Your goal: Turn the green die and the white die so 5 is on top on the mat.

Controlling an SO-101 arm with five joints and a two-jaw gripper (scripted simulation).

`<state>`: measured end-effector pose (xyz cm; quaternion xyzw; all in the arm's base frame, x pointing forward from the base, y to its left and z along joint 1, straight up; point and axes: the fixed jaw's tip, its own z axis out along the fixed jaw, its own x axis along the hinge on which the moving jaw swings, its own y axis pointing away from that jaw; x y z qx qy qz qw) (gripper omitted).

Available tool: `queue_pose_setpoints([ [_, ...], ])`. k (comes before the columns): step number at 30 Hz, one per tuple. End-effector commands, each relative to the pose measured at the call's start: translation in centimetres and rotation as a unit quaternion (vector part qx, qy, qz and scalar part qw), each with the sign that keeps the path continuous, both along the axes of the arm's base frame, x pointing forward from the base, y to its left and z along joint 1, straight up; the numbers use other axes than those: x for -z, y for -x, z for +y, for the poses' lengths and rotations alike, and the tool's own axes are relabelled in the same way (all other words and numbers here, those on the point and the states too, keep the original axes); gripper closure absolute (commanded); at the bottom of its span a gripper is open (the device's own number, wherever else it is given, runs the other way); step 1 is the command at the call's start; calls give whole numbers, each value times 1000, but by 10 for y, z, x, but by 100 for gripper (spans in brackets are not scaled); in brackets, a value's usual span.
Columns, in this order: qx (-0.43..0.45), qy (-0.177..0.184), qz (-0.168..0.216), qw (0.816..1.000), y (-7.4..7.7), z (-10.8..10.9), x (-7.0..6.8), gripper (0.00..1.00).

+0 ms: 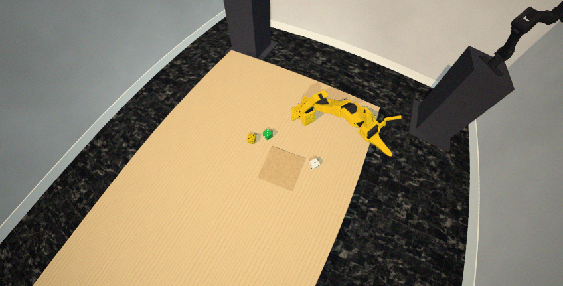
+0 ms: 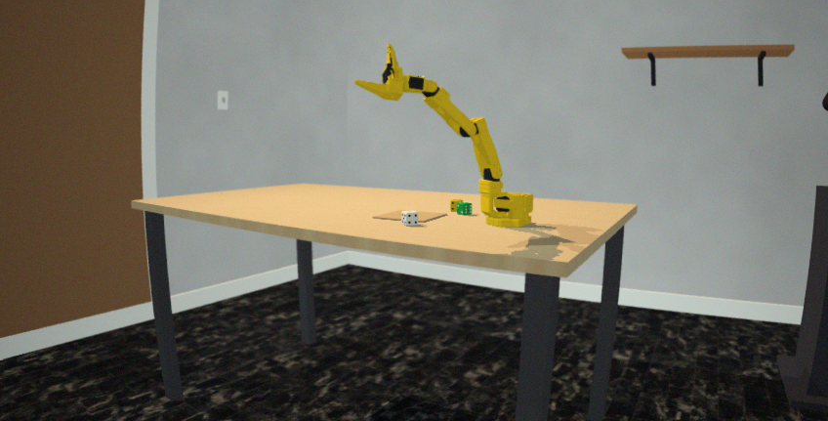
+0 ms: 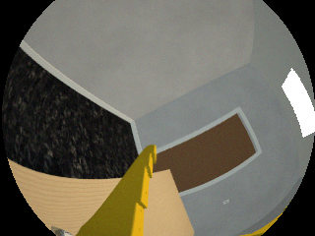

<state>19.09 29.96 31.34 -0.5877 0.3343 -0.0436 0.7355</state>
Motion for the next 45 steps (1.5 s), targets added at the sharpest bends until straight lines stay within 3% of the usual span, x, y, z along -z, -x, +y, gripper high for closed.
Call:
queue_pose_setpoints([
  [1, 0, -3, -1, 1000, 1, -1, -2, 0],
  [22, 2, 4, 5, 1000, -2, 0, 3, 0],
  [34, 44, 11, 46, 998, -23, -23, 9, 4],
  [39, 94, 15, 93, 991, -42, -52, 18, 8],
  [45, 182, 11, 174, 968, -65, -106, 37, 15],
])
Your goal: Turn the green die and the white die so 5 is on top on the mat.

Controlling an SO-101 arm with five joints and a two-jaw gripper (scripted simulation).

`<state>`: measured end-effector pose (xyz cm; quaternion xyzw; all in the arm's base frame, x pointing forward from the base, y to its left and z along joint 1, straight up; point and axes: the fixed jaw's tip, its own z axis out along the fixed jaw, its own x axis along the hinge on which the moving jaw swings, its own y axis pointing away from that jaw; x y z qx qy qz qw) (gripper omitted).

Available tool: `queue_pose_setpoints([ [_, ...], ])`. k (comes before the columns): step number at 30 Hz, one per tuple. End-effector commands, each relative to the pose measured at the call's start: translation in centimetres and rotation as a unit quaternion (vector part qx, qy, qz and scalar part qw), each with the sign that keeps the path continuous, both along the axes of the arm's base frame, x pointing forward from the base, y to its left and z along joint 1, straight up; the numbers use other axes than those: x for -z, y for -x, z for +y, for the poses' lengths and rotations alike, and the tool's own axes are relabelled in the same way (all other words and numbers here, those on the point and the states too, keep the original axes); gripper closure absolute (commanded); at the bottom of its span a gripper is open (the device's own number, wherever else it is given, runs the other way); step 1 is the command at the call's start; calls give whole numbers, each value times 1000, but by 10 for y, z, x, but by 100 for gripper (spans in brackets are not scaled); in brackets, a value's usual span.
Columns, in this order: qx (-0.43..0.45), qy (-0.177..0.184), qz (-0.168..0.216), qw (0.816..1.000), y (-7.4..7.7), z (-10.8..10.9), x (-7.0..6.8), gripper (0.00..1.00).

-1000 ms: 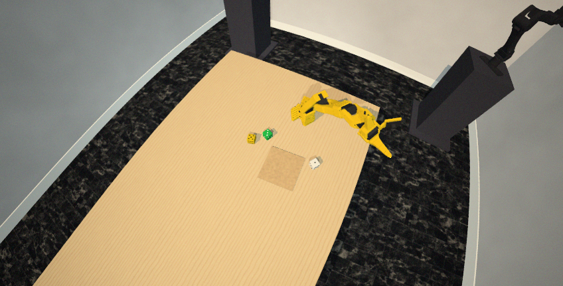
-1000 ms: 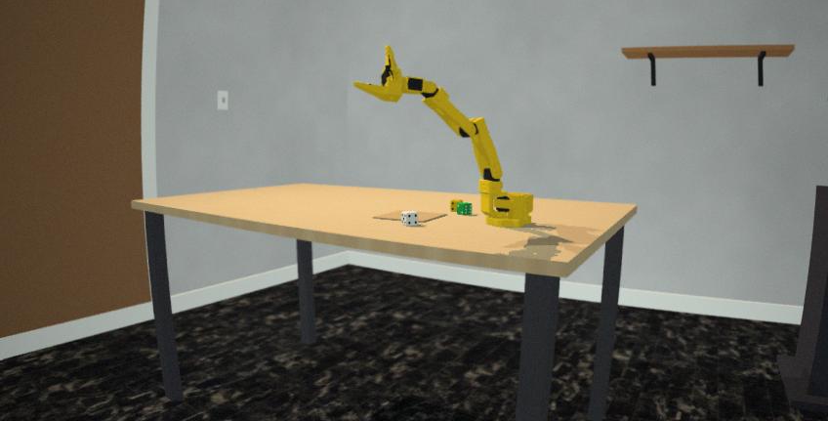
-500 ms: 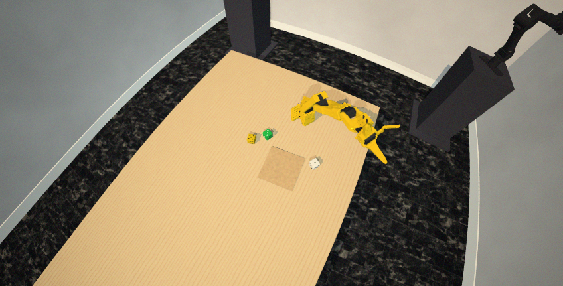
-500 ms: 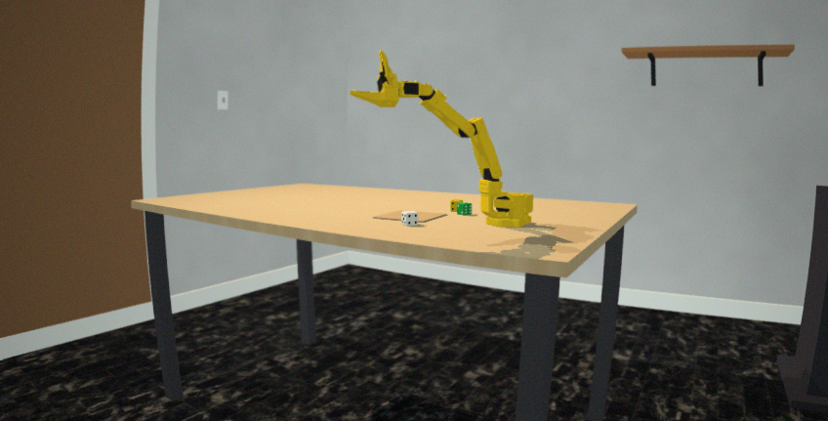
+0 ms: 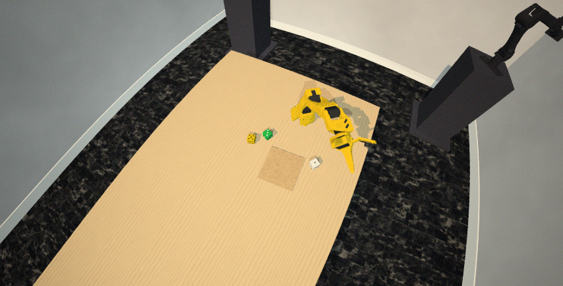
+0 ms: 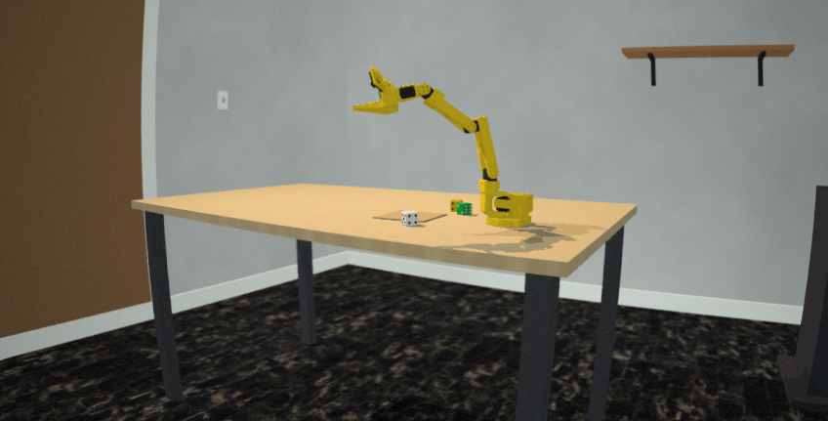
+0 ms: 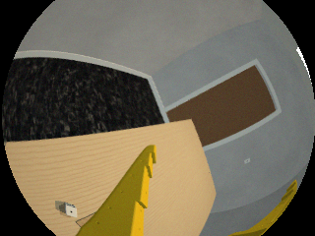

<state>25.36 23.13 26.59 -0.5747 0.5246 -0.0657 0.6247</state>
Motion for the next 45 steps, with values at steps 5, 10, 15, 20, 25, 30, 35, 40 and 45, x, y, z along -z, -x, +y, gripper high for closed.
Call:
queue_pose_setpoints([
  [5, 132, -45, 64, 988, -11, -82, 7, 21],
  [10, 222, -63, 128, 964, -10, -130, 29, 27],
  [15, 323, -87, 204, 920, 1, -178, 60, 35],
  [20, 419, -121, 271, 858, 22, -218, 92, 43],
  [25, 489, -158, 305, 802, 42, -245, 117, 47],
  [30, 563, -203, 343, 724, 68, -269, 147, 54],
  [35, 634, -257, 362, 633, 98, -290, 178, 59],
  [40, 664, -283, 366, 587, 112, -297, 193, 61],
  [45, 687, -303, 373, 545, 124, -301, 206, 64],
])
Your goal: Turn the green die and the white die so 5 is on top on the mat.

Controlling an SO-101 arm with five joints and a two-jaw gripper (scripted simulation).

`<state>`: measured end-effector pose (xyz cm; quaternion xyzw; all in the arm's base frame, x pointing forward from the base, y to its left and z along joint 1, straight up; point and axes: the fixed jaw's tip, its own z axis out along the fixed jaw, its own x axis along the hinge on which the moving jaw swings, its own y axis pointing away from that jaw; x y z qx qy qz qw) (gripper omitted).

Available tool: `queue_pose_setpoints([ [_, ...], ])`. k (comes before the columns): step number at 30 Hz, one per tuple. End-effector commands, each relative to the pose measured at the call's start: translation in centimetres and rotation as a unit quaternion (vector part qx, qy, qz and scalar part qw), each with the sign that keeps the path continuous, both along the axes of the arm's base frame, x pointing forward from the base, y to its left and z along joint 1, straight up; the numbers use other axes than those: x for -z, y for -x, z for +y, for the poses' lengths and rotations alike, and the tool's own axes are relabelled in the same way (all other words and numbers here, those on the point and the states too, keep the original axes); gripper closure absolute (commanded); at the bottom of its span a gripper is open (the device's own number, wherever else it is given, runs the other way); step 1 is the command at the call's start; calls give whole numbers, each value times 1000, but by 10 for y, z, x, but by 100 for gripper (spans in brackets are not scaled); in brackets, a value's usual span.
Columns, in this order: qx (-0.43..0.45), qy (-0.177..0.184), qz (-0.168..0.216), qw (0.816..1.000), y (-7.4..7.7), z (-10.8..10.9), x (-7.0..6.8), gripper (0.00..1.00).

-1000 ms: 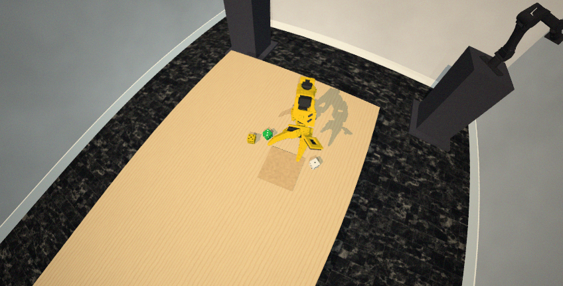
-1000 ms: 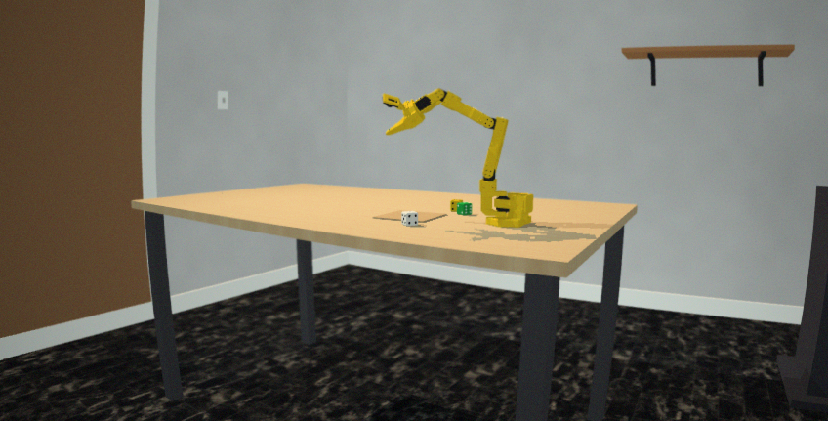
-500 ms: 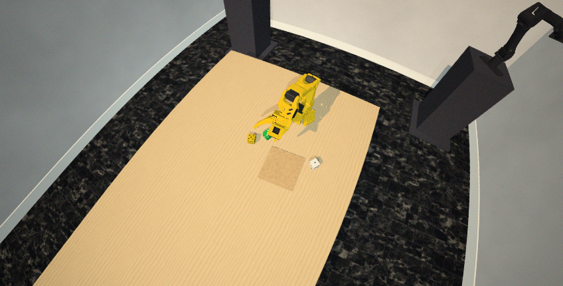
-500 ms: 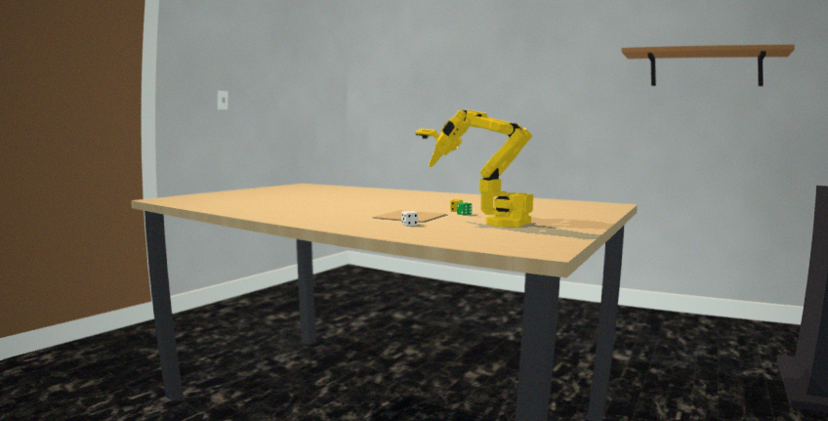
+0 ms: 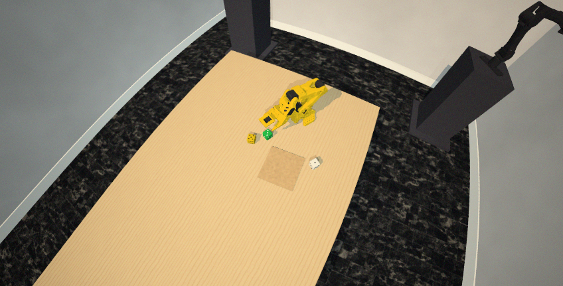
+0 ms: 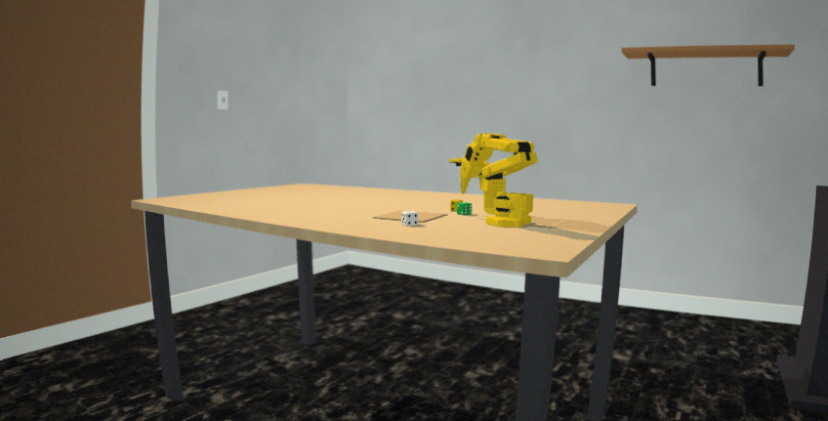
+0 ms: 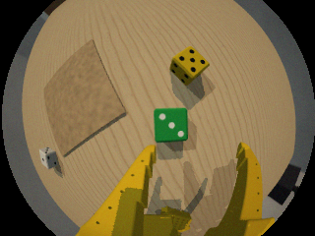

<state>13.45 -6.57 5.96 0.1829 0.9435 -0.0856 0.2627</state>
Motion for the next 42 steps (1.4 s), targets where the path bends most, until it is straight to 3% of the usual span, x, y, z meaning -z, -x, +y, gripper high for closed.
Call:
queue_pose_setpoints([
  [1, 36, -1, -13, 999, 6, -5, 2, 64],
  [8, 53, -8, -9, 999, 10, -6, 7, 65],
  [42, 62, -7, -16, 998, 10, -7, 5, 65],
])
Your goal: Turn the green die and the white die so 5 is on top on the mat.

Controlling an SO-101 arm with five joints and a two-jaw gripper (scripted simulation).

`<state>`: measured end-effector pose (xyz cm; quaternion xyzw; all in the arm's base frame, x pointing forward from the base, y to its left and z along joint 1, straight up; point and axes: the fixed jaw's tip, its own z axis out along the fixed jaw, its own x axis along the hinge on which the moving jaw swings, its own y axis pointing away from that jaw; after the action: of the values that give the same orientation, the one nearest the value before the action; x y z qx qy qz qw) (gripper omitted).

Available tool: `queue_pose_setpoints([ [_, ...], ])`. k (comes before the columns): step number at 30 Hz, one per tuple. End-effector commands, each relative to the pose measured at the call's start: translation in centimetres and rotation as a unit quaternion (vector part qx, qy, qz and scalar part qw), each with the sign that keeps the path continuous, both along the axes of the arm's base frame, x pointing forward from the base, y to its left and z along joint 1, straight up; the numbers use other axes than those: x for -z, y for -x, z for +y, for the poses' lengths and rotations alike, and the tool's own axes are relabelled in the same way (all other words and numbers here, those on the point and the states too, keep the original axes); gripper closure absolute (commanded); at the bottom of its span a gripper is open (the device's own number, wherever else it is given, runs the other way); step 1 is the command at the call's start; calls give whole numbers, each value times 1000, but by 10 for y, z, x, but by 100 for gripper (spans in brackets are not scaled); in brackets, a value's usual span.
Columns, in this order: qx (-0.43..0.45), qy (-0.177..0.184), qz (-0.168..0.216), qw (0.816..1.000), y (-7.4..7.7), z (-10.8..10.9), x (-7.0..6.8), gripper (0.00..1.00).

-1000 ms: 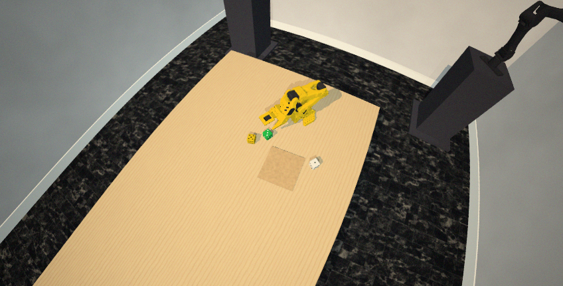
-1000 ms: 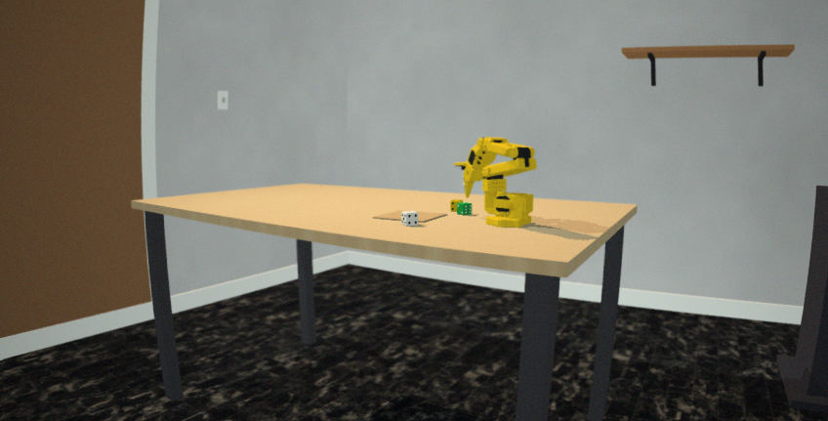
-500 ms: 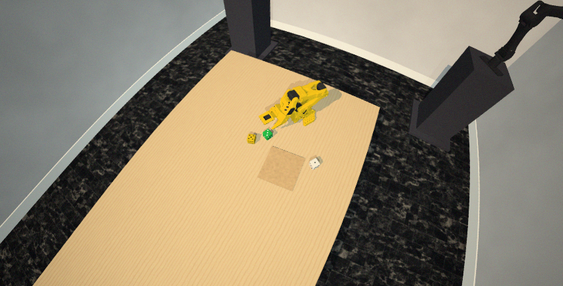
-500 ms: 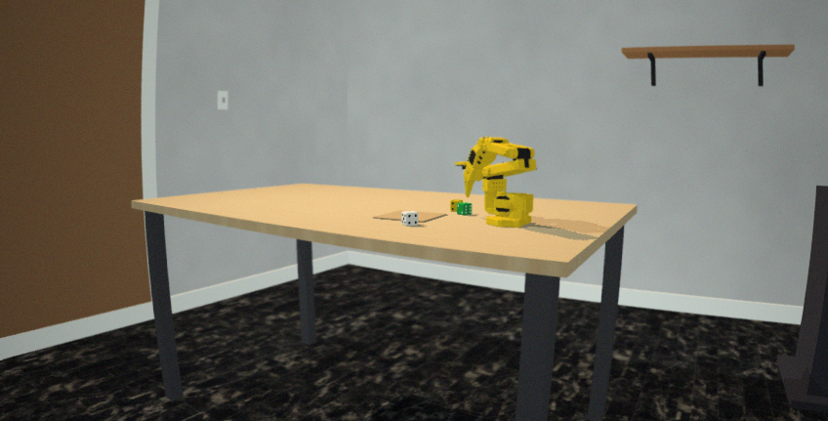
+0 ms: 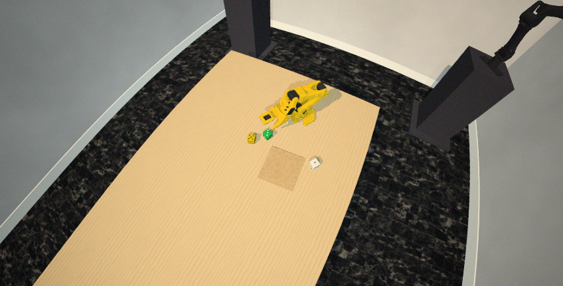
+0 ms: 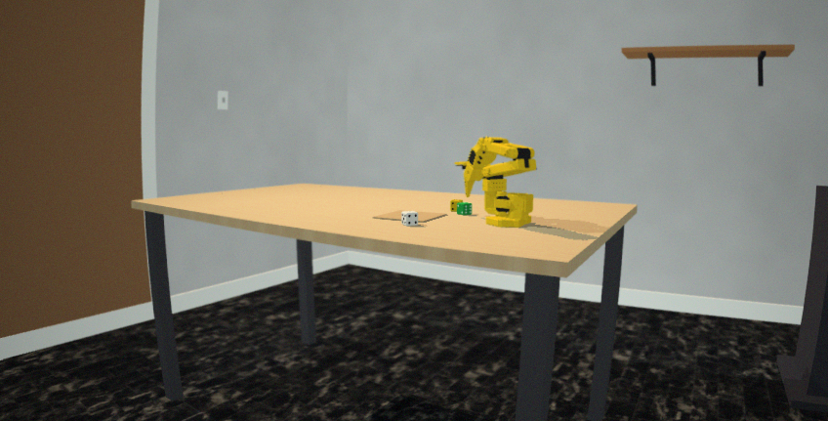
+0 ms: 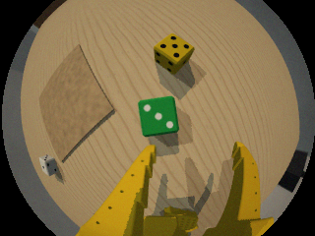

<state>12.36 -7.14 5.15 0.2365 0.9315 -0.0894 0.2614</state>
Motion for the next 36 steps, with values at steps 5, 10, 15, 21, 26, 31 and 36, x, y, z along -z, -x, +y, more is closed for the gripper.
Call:
queue_pose_setpoints([
  [5, 8, 3, -10, 1000, -1, -2, -4, 65],
  [10, 8, 3, -10, 1000, -1, -2, -4, 65],
  [15, 8, 3, -10, 1000, -1, -2, -4, 65],
  [21, 8, 3, -10, 1000, -1, -2, -4, 65],
  [26, 5, 3, -10, 1000, -1, -1, -4, 65],
  [31, -14, 2, -10, 1000, -5, 3, -4, 65],
  [36, -55, 2, -10, 998, -13, 13, -5, 65],
])
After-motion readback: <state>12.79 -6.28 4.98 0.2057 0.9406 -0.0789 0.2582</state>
